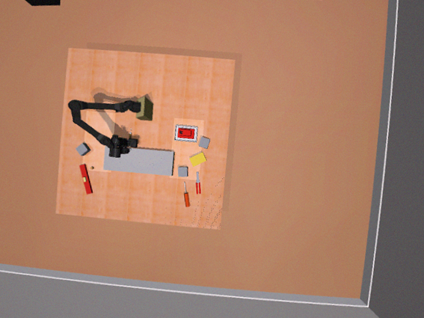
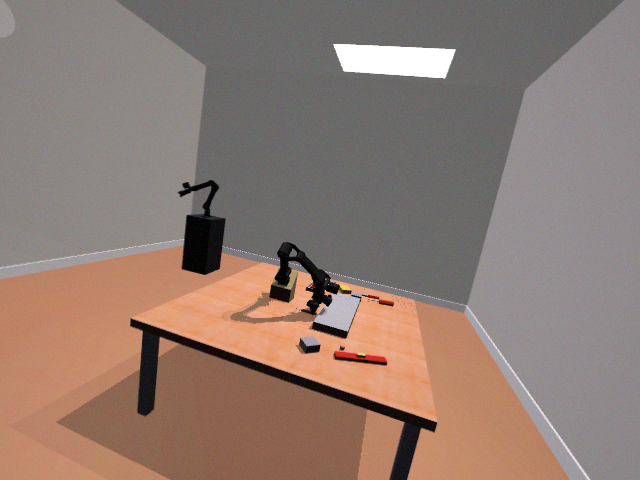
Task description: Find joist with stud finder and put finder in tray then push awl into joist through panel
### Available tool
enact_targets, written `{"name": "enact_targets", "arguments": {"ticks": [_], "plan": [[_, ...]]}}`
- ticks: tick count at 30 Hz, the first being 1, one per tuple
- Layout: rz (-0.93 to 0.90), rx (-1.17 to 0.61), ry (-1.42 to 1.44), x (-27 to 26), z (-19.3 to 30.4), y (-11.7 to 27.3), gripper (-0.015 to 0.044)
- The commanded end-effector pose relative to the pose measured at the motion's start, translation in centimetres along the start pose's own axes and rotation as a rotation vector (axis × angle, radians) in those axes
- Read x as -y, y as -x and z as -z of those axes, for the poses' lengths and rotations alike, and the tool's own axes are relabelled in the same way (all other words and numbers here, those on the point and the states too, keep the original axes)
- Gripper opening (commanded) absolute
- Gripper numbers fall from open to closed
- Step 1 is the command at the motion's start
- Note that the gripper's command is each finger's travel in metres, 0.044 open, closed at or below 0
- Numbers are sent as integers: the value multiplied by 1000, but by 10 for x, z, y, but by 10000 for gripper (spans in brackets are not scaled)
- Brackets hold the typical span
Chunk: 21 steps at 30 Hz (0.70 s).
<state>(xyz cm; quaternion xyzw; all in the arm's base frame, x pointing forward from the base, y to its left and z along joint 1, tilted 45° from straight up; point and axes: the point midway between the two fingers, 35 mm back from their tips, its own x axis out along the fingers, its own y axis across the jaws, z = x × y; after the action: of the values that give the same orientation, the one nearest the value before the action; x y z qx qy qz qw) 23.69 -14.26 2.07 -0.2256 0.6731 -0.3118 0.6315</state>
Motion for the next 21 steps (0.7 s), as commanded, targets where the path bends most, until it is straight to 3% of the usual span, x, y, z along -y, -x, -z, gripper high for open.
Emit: {"name": "enact_targets", "arguments": {"ticks": [1,9,21], "plan": [[4,0,4,0,0,0,46],[1,0,4,-1,-1,5,0],[-13,2,5,-5,-2,71,0]]}}
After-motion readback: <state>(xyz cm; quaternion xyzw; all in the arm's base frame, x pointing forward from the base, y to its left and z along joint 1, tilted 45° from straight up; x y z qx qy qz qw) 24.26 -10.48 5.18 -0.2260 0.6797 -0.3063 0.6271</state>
